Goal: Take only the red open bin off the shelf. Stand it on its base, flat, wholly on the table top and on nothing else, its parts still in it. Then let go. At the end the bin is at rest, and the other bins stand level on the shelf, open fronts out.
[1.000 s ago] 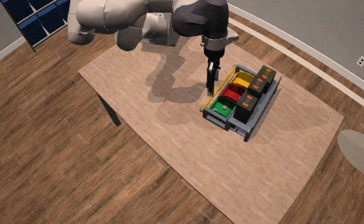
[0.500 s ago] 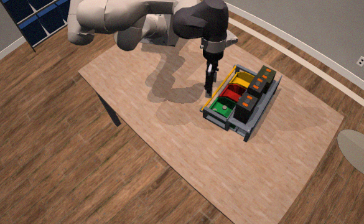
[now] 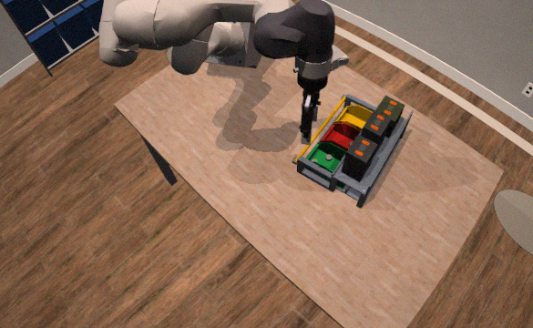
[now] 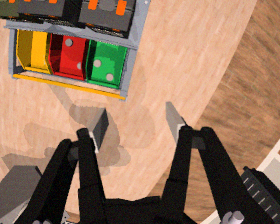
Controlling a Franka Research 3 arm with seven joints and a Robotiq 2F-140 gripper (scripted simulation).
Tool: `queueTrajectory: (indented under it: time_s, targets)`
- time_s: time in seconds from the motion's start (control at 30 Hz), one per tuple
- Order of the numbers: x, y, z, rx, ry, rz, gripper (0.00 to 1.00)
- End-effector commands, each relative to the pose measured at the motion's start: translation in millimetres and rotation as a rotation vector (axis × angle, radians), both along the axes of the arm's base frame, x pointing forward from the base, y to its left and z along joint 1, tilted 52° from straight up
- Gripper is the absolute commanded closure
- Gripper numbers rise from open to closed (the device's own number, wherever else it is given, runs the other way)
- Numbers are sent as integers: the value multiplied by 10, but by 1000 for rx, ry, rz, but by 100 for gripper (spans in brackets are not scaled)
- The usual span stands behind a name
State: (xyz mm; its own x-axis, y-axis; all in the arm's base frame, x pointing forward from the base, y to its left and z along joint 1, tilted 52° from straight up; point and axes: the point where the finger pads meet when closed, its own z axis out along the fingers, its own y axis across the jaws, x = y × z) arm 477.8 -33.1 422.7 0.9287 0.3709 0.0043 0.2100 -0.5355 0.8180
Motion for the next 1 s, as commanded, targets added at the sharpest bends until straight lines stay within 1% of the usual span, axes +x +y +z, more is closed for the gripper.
queueTrajectory:
  time_s: [0.0, 0.2, 0.37, 0.77, 0.93, 0.97]
  targets:
    - [17, -6, -13, -2, 1, 5, 43]
    - [17, -6, -13, -2, 1, 5, 43]
    - [-507, -102, -170, -2, 1, 5, 43]
    - [-507, -102, -170, -2, 1, 5, 43]
    - [-1006, -198, -341, -2, 1, 5, 43]
    - [-1006, -198, -341, -2, 1, 5, 43]
